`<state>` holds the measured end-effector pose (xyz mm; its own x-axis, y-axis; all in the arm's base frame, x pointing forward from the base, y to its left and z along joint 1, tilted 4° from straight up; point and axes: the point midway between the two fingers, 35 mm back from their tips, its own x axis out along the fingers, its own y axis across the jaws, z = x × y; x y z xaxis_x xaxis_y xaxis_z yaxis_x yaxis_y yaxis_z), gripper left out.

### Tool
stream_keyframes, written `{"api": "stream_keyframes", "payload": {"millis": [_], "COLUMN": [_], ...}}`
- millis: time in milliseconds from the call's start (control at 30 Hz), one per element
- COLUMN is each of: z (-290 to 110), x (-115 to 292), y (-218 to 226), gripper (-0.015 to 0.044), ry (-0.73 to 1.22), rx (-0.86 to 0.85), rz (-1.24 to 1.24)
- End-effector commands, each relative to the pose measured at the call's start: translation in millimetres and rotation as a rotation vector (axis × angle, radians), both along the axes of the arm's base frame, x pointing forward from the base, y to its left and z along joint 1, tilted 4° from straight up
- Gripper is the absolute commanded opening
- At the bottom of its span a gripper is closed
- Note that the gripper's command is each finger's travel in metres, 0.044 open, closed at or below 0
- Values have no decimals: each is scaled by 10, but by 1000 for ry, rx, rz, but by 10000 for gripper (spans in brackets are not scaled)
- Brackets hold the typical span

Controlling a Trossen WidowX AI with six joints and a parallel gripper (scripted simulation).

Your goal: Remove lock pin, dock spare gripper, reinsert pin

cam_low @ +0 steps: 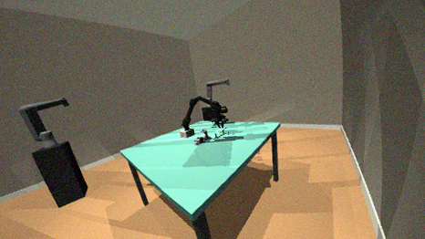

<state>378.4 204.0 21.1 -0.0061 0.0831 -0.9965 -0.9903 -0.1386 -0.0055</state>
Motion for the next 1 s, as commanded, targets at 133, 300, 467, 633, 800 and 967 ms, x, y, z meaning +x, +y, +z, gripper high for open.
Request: {"api": "stream_keyframes", "payload": {"millis": [133, 300, 467, 633, 800, 967], "z": [-165, -247, -329, -410, -491, -560], "x": [-13, -12, -12, -15, -19, -24], "y": [-19, -23, -28, -35, -42, -49], "gripper": [180, 180, 180, 180, 180, 180], "ry": [8, 8, 8, 8, 8, 9], "rx": [-7, -7, -8, -8, -8, -8], "rz": [3, 3, 3, 3, 3, 3]}}
